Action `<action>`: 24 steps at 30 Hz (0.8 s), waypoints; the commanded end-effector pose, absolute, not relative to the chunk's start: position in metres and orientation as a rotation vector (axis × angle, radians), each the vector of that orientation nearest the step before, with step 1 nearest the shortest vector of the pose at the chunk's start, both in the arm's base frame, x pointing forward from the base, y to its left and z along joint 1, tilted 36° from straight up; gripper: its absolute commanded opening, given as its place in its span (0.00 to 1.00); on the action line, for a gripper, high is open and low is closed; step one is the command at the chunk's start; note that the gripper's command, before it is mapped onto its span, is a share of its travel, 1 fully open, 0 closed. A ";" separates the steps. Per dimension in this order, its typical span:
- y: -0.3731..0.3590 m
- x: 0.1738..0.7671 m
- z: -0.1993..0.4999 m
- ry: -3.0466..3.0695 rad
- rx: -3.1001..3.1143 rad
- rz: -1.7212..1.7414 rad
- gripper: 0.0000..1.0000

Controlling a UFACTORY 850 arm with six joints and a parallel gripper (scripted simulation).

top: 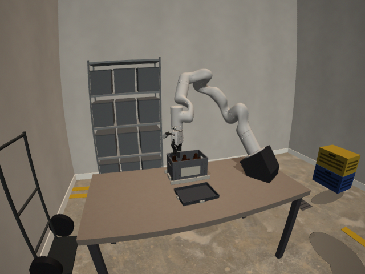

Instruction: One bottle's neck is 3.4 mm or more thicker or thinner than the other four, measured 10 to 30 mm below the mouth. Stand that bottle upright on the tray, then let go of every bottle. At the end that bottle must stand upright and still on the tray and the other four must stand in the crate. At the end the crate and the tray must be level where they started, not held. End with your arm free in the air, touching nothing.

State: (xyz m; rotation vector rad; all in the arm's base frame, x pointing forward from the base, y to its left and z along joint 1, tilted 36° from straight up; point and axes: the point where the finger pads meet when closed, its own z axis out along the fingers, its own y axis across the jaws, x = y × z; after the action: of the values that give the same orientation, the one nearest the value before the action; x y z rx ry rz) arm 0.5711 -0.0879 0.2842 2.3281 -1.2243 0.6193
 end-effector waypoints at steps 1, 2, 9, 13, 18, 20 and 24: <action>-0.088 0.572 0.285 -1.225 2.328 0.621 0.65; -0.088 0.572 0.285 -1.225 2.328 0.621 0.65; -0.088 0.572 0.284 -1.225 2.328 0.621 0.65; -0.089 0.572 0.282 -1.225 2.328 0.621 0.65; -0.092 0.573 0.279 -1.225 2.328 0.621 0.65; -0.093 0.573 0.277 -1.225 2.328 0.621 0.65; -0.094 0.574 0.275 -1.225 2.328 0.621 0.65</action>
State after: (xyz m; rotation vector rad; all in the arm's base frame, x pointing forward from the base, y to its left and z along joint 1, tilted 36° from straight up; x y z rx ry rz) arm 0.5729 -0.0935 0.2762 2.3280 -1.2243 0.6186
